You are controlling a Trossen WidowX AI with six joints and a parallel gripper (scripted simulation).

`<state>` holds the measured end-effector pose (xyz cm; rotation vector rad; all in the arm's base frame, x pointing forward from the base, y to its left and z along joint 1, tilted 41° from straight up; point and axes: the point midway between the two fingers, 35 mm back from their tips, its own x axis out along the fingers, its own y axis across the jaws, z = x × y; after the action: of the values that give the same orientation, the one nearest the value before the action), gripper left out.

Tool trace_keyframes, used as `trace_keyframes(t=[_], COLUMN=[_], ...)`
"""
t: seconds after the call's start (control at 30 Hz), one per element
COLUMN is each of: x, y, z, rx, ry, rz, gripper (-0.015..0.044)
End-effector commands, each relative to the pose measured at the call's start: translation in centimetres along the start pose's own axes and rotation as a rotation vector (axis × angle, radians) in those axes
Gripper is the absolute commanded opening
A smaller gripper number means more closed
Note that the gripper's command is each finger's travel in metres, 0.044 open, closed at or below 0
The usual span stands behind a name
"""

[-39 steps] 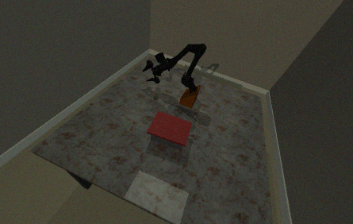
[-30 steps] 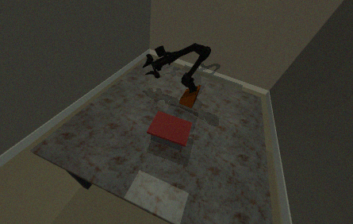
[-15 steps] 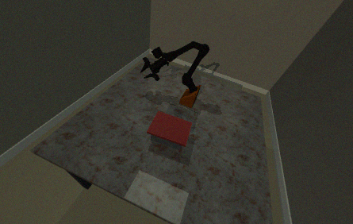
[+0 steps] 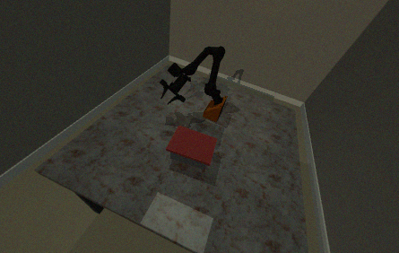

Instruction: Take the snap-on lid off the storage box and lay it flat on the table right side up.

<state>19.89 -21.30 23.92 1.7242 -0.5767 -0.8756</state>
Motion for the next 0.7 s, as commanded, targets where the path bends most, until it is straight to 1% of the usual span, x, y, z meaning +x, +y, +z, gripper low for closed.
trace_keyframes(t=[0.0, 0.1, 0.17, 0.27, 0.43, 0.53, 0.67], x=[0.8, 0.7, 0.7, 0.1, -1.9, -2.6, -4.9], y=[-3.7, -6.3, -6.8, -9.2, -13.4, -14.5, -17.4], z=[-4.0, -6.6, -7.2, -9.4, -12.9, -13.8, -15.8], rx=[-0.163, -0.288, -0.315, -0.443, -0.692, -0.761, -0.969], ry=[0.064, 0.107, 0.116, 0.156, 0.23, 0.25, 0.307], rz=[-0.103, -0.16, -0.171, -0.209, -0.243, -0.244, -0.225], gripper=[0.0235, 0.0235, 0.0235, 0.0235, 0.0235, 0.0235, 0.0235])
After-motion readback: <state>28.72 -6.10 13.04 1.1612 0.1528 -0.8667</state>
